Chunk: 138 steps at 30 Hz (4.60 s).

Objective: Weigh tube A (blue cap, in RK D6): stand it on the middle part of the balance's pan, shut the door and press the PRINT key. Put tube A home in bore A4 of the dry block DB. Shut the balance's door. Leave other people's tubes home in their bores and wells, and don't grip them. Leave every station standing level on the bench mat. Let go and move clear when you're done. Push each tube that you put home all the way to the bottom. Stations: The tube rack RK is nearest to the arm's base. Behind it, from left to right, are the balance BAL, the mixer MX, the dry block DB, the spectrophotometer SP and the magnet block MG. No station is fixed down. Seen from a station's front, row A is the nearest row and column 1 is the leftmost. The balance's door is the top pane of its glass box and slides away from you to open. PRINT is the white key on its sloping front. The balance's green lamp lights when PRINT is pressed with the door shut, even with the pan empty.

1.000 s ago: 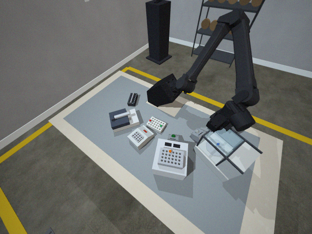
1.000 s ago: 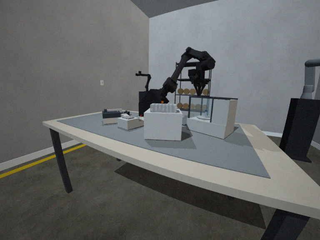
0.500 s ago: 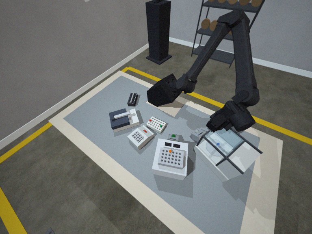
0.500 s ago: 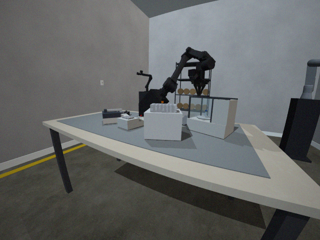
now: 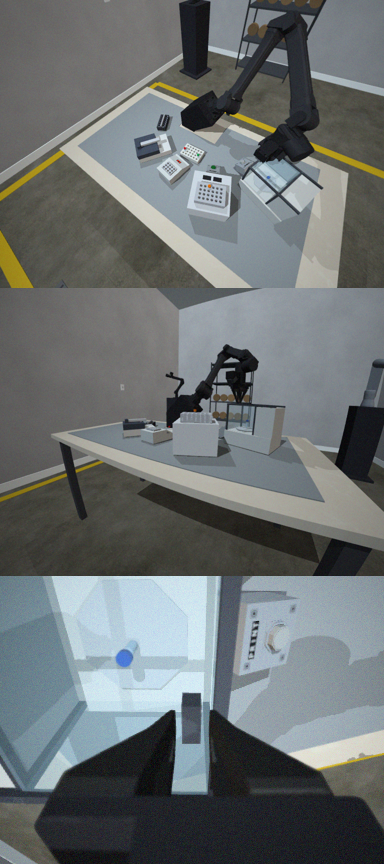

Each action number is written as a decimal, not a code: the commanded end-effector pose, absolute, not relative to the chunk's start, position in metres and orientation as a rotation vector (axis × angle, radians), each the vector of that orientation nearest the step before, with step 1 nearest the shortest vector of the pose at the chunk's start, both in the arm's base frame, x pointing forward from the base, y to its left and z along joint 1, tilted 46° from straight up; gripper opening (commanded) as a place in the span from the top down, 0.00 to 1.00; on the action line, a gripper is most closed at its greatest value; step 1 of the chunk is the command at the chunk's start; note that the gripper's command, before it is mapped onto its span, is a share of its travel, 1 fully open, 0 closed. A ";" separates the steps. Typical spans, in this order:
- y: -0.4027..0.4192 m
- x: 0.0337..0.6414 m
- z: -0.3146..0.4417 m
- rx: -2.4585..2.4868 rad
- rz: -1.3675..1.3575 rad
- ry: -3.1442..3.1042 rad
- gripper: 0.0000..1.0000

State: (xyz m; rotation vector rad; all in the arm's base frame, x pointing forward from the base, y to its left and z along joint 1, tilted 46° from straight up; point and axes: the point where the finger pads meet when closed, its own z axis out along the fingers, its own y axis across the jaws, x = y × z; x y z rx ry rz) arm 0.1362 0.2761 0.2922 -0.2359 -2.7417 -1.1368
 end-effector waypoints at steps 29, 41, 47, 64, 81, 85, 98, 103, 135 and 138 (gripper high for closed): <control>0.265 0.142 0.333 -0.215 -1.204 -2.758 0.70; 0.252 0.143 0.344 -0.214 -1.202 -2.761 0.70; 0.246 0.144 0.349 -0.216 -1.195 -2.761 0.70; 0.234 0.146 0.360 -0.218 -1.188 -2.762 0.70; 0.245 0.128 0.287 0.475 -1.252 -2.880 1.00; 0.248 0.126 0.270 0.655 -1.261 -2.896 1.00; 0.252 0.120 0.240 1.187 -1.276 -2.864 1.00; 0.255 0.119 0.226 1.386 -1.261 -2.821 1.00; 0.260 0.116 0.201 1.956 -1.233 -2.676 1.00; 0.260 0.116 0.201 1.956 -1.233 -2.676 1.00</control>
